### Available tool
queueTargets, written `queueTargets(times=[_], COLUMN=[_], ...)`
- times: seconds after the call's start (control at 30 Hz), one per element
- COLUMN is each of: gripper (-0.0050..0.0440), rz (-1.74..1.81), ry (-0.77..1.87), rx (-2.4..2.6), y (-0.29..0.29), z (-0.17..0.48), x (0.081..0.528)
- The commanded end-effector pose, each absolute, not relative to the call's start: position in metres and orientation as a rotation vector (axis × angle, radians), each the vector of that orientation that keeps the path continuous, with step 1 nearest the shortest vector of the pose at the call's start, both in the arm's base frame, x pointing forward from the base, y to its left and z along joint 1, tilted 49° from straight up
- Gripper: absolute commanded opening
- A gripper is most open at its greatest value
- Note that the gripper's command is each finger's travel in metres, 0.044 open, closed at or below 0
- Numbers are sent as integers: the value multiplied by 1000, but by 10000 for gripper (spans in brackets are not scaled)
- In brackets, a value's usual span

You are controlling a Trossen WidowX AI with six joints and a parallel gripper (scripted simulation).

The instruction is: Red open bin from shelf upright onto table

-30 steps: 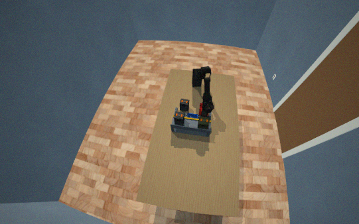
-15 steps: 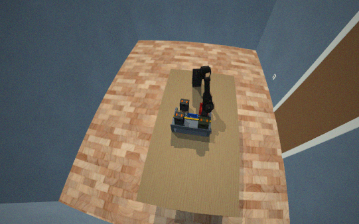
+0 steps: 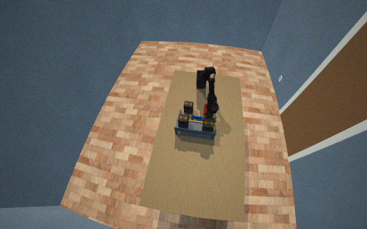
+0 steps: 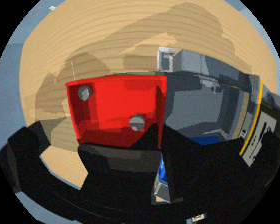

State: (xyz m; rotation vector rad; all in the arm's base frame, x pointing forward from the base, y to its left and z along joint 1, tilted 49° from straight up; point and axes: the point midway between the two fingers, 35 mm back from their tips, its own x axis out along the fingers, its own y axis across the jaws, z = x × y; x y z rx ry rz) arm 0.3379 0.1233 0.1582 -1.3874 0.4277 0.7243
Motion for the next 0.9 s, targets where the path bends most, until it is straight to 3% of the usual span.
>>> queueTargets(times=[0.0,0.87], gripper=[0,0], rz=[700,701], ry=[401,402], rx=[-1382,-1382], y=[123,127], z=[170,157], x=[337,349])
